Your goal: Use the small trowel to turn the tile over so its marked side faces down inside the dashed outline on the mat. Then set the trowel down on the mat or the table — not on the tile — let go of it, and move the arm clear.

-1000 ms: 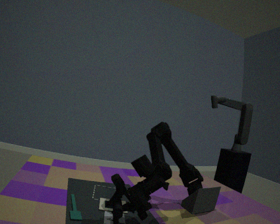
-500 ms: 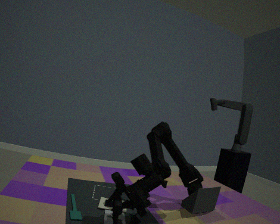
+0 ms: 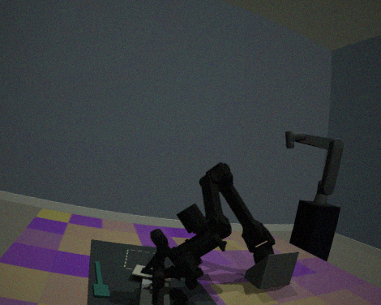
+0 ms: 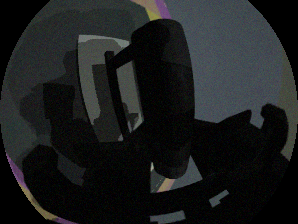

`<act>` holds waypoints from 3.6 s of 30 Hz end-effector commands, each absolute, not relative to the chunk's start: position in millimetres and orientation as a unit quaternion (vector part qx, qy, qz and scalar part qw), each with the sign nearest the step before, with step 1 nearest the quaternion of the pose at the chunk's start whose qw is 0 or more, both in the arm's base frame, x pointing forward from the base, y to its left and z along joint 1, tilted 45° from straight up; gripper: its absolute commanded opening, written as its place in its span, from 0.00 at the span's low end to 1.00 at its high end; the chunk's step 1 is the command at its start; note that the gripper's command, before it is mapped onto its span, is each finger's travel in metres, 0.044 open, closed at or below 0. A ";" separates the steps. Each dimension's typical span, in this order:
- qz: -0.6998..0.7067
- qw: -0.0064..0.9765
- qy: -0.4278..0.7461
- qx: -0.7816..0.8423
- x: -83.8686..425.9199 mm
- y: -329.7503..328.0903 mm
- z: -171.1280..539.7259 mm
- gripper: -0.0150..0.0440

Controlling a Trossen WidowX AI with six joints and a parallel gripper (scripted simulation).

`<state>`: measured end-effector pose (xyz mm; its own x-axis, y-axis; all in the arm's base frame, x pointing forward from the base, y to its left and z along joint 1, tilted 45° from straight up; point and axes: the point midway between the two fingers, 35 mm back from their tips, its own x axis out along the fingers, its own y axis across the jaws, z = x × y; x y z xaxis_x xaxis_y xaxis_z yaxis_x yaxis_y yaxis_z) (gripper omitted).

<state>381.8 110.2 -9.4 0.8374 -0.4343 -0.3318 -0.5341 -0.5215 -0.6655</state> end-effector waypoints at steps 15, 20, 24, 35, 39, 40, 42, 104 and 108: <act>0.057 0.395 0.274 -0.875 376.2 126.9 32.6 0.25; 0.057 0.395 0.274 -0.875 374.0 125.0 45.3 0.25; 0.057 0.395 0.274 -0.875 372.3 121.9 54.9 0.25; 0.057 0.394 0.274 -0.875 368.3 106.7 78.1 0.25; 0.057 0.394 0.274 -0.875 367.2 99.0 85.0 0.25; 0.057 0.394 0.274 -0.875 367.0 96.8 86.5 0.25; 0.057 0.394 0.274 -0.875 366.6 92.5 89.4 0.25; 0.058 0.396 0.274 -0.875 368.0 145.0 76.1 0.25; 0.058 0.395 0.275 -0.875 368.0 144.4 75.7 0.25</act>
<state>368.0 143.1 75.0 0.8407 -0.4363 -0.3208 -0.5299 -0.5406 -0.6534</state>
